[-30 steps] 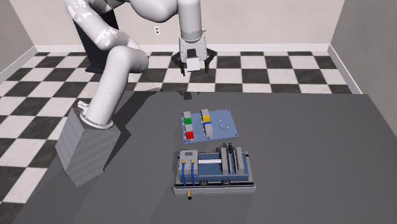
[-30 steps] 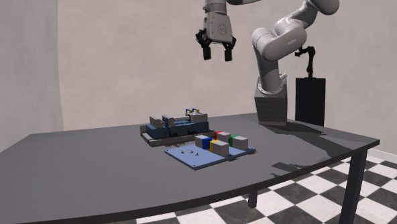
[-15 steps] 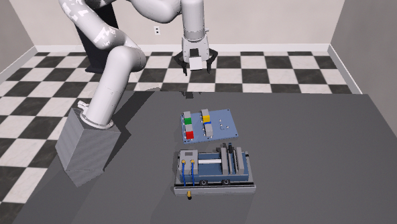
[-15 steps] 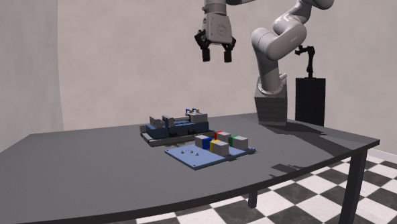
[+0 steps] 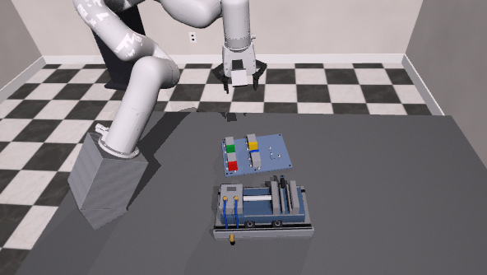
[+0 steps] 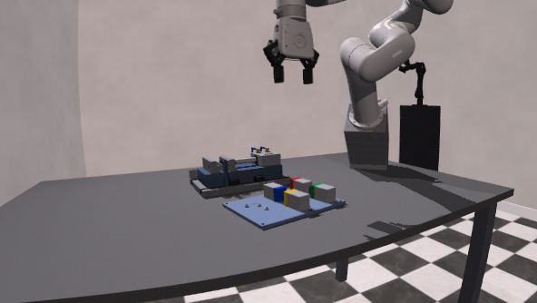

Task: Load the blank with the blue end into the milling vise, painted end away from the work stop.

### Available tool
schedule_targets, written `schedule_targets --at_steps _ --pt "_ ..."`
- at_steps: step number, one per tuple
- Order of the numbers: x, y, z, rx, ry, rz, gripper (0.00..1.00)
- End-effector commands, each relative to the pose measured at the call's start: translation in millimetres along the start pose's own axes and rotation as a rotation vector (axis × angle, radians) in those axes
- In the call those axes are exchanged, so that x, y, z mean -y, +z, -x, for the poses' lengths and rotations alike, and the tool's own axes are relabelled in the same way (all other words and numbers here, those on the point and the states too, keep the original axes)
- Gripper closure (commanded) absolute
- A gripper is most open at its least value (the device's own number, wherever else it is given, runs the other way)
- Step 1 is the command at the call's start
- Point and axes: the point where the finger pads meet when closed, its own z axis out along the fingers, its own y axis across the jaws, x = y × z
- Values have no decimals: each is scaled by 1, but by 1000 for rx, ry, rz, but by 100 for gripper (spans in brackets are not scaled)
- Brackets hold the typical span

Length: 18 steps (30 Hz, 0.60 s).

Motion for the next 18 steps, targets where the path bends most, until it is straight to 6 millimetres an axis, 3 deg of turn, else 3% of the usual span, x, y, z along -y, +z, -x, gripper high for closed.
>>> schedule_targets --at_steps 1,18 --pt "-1 -2 -1 -1 -1 -2 0" --pt "-3 -3 -4 -1 -1 -2 0"
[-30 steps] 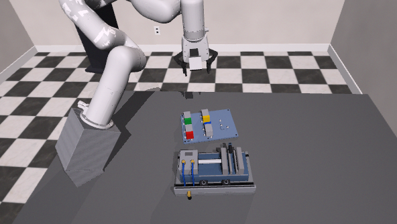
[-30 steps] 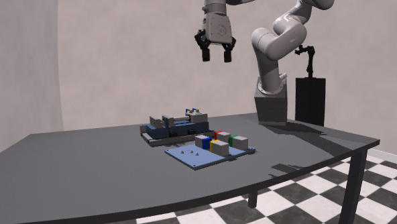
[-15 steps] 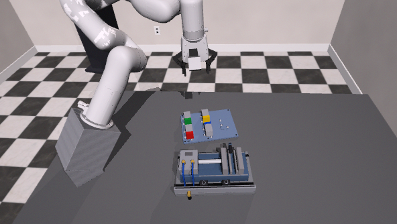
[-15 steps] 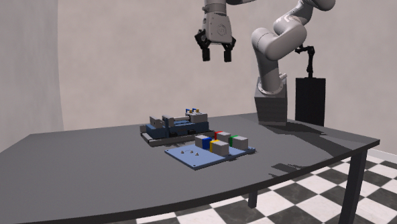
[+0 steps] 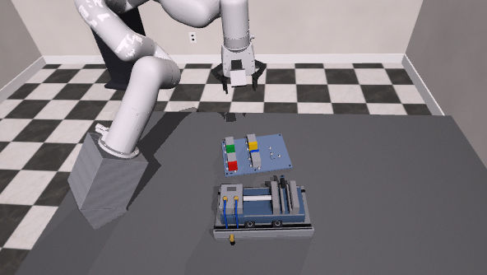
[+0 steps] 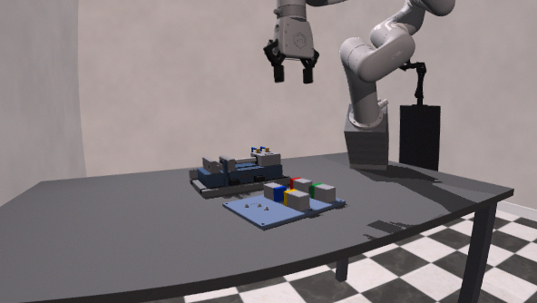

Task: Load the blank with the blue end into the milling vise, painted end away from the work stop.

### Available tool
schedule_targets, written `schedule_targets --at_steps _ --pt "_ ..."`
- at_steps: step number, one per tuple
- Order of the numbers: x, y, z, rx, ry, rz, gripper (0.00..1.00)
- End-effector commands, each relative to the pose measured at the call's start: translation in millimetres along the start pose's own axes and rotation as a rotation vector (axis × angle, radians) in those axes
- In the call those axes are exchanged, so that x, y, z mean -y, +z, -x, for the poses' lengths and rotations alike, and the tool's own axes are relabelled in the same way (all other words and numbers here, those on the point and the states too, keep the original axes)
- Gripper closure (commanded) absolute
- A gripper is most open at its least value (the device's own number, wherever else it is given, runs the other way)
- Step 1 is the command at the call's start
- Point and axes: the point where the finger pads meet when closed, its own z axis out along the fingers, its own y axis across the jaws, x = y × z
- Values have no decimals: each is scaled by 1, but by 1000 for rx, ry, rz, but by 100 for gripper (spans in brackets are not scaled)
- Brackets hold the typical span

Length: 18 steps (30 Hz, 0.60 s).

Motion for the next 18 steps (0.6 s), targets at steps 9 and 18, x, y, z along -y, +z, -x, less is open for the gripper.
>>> schedule_targets --at_steps 9,18 --pt "0 -1 -1 -1 -1 -2 0" --pt "-1 -2 -2 -1 -1 -2 0"
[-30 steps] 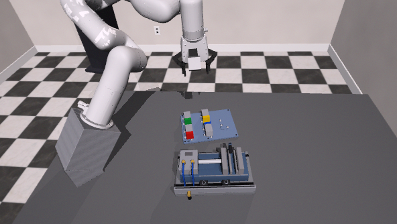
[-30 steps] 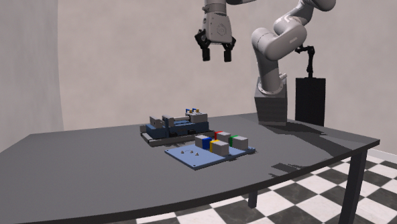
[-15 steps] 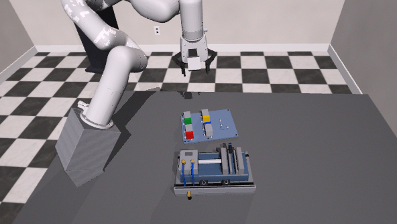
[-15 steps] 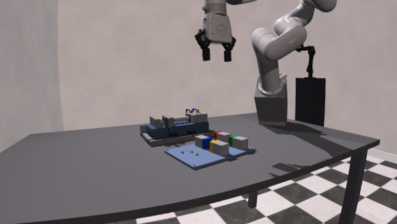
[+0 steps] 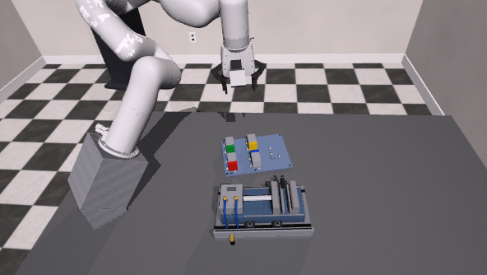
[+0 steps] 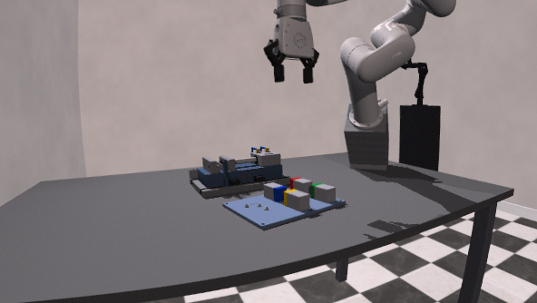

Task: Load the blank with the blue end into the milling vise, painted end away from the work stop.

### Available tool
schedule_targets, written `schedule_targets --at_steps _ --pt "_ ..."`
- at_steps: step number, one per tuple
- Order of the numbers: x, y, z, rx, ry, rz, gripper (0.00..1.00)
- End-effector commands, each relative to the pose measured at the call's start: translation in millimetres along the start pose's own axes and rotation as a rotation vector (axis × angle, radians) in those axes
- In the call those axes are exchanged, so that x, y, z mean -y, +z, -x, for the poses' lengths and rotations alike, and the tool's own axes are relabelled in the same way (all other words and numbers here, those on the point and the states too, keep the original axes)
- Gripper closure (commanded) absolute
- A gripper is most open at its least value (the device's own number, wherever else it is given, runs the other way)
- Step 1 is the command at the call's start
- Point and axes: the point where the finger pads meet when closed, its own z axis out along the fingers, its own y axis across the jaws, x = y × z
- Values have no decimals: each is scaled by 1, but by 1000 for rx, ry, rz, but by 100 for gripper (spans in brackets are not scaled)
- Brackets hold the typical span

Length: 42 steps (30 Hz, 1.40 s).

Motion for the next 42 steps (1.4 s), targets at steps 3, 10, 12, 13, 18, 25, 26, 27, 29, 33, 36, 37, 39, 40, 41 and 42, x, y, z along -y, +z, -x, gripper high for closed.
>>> schedule_targets --at_steps 3,10,12,13,18,25,26,27,29,33,36,37,39,40,41,42 --pt "0 -1 0 -1 -1 -2 0" --pt "0 -1 0 -1 -1 -2 0" --pt "0 -1 -1 -1 -1 -2 0" --pt "0 -1 -1 -1 -1 -2 0" --pt "-1 -2 -1 -1 -1 -2 0" --pt "-1 -2 -1 -1 -1 -2 0" --pt "-2 -2 -7 -1 -1 -2 0" --pt "-2 -2 -13 -1 -1 -2 0" --pt "-4 -2 -25 -1 -1 -2 0" --pt "-7 -2 -49 -1 -1 -2 0" --pt "-9 -2 -61 -1 -1 -2 0" --pt "-9 -2 -61 -1 -1 -2 0" --pt "-9 -2 -61 -1 -1 -2 0" --pt "-9 -2 -61 -1 -1 -2 0" --pt "-9 -2 -61 -1 -1 -2 0" --pt "-9 -2 -61 -1 -1 -2 0"
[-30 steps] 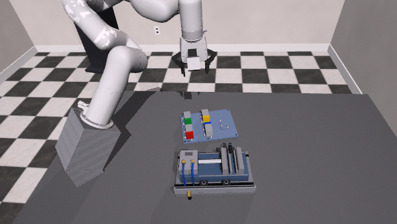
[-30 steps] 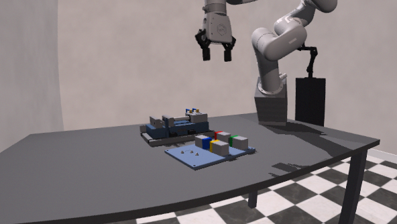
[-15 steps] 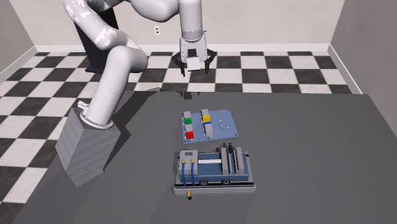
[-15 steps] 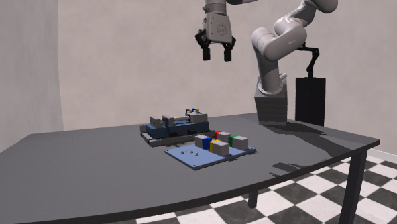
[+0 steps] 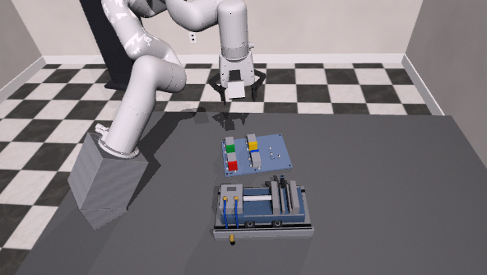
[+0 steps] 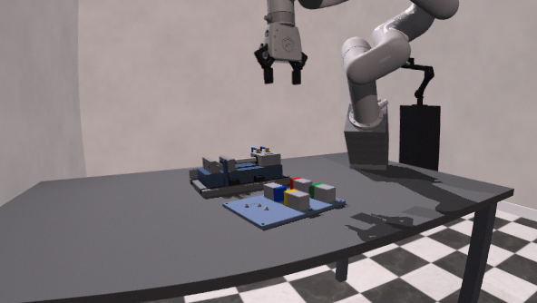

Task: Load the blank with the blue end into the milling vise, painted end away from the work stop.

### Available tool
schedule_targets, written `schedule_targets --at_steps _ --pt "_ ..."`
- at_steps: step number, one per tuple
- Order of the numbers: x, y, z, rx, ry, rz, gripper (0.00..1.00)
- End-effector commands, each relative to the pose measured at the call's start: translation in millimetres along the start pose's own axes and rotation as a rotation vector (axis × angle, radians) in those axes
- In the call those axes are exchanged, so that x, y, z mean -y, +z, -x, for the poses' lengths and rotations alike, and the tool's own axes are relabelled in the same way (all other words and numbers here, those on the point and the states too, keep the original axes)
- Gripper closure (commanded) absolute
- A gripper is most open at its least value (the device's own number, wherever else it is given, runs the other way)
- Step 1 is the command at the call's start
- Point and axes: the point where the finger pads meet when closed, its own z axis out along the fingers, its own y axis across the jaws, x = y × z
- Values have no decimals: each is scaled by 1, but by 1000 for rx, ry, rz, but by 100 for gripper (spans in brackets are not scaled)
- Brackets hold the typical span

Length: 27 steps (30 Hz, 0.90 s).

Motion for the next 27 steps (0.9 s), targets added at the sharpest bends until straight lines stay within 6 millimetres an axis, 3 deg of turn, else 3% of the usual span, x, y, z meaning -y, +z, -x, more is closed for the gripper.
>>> schedule_targets --at_steps 1,10,27 --pt "0 -1 -4 -1 -2 -2 0" --pt "-4 0 -45 4 -5 -1 0" --pt "-3 0 -36 4 -5 -1 0"
